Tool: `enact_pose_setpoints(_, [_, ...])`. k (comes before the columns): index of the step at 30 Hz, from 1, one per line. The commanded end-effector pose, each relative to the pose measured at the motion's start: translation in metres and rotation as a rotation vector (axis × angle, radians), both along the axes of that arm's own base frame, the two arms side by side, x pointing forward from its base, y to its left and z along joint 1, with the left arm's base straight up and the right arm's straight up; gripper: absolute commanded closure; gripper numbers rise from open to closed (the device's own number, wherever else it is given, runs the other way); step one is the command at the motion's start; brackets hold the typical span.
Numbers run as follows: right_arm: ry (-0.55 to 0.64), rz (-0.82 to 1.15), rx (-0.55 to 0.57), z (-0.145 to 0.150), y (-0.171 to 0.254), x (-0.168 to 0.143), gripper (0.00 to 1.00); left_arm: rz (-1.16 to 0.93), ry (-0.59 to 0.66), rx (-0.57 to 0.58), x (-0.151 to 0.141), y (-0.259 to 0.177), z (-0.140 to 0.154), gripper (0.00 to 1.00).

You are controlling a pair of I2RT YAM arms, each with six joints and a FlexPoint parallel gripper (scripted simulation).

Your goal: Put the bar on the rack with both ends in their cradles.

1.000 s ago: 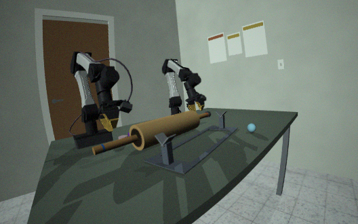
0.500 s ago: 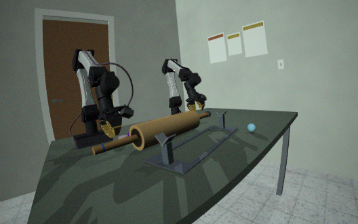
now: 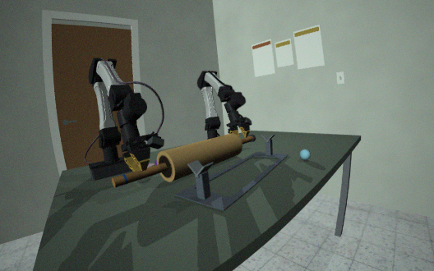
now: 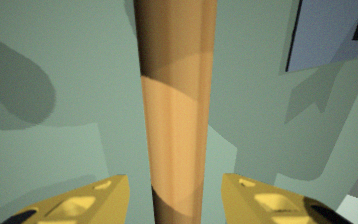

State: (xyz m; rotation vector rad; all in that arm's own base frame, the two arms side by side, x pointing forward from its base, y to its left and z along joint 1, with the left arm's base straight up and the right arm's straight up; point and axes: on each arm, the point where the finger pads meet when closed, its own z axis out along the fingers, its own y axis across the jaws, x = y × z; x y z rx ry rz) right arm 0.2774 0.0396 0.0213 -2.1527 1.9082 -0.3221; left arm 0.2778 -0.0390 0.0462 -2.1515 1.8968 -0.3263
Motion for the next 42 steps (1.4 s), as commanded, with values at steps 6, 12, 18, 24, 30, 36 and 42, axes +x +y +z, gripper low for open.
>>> enact_pose_setpoints(6, [-0.013, 0.005, 0.004, -0.012, 0.002, 0.005, 0.50, 0.000, -0.003, 0.005, 0.005, 0.002, -0.015, 0.50])
enact_pose_setpoints(12, [-0.013, 0.004, 0.004, -0.018, 0.002, 0.008, 0.50, 0.000, -0.003, 0.004, 0.008, 0.003, -0.023, 0.50])
enact_pose_setpoints(18, [-0.013, 0.004, 0.004, -0.018, 0.002, 0.008, 0.50, 0.002, -0.003, 0.004, 0.008, 0.003, -0.023, 0.50])
enact_pose_setpoints(24, [-0.008, 0.004, 0.003, -0.019, 0.002, 0.007, 0.54, 0.002, -0.003, 0.004, 0.009, 0.003, -0.023, 0.54])
enact_pose_setpoints(30, [-0.011, 0.004, 0.003, -0.018, 0.002, 0.007, 0.62, 0.002, -0.003, 0.004, 0.009, 0.003, -0.023, 0.62])
enact_pose_setpoints(36, [-0.027, 0.002, -0.002, -0.014, 0.002, 0.014, 0.68, 0.002, -0.015, 0.000, 0.011, 0.001, -0.017, 0.66])
enact_pose_setpoints(42, [-0.027, 0.002, -0.002, -0.014, 0.002, 0.014, 0.76, 0.002, -0.015, 0.000, 0.011, 0.001, -0.017, 0.74])
